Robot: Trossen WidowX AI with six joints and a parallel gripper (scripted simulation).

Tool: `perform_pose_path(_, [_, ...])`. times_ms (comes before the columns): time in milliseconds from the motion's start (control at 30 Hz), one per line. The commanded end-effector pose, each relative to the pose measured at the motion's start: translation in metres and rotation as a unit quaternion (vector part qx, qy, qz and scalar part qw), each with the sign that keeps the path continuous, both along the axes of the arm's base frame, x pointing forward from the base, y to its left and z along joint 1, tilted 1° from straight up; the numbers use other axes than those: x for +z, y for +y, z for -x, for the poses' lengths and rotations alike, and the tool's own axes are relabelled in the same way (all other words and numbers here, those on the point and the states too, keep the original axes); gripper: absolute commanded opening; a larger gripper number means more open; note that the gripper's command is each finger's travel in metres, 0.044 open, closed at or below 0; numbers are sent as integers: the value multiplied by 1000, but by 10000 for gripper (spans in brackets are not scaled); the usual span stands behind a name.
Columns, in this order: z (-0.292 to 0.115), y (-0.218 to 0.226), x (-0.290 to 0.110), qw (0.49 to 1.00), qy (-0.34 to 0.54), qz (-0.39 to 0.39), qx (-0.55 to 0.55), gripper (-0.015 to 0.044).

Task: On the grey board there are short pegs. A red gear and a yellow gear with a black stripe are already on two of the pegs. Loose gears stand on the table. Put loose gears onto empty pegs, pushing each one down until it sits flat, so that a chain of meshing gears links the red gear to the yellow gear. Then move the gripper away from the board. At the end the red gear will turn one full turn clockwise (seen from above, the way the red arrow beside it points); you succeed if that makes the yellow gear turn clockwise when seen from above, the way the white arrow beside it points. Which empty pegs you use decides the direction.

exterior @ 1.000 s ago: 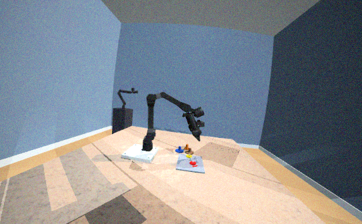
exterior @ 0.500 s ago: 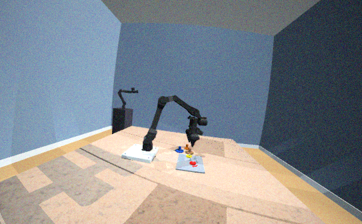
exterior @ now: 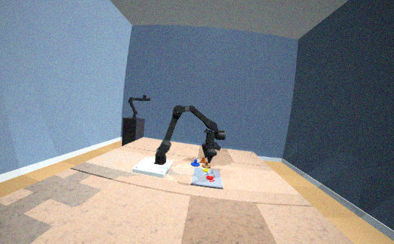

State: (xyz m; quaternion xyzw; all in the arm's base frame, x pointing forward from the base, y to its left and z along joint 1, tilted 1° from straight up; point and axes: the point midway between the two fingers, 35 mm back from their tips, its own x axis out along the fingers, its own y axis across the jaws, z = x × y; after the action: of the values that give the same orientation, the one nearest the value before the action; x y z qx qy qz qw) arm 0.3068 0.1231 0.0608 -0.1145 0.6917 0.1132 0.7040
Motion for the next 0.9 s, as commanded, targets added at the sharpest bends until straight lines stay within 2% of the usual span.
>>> perform_pose_path(0, [1, -1, -9, 1000, 2, 3, 2, 440])
perform_pose_path(467, [1, -1, -21, 1000, 3, 3, 2, 440])
perform_pose_path(867, [1, -1, -21, 1000, 3, 3, 2, 125])
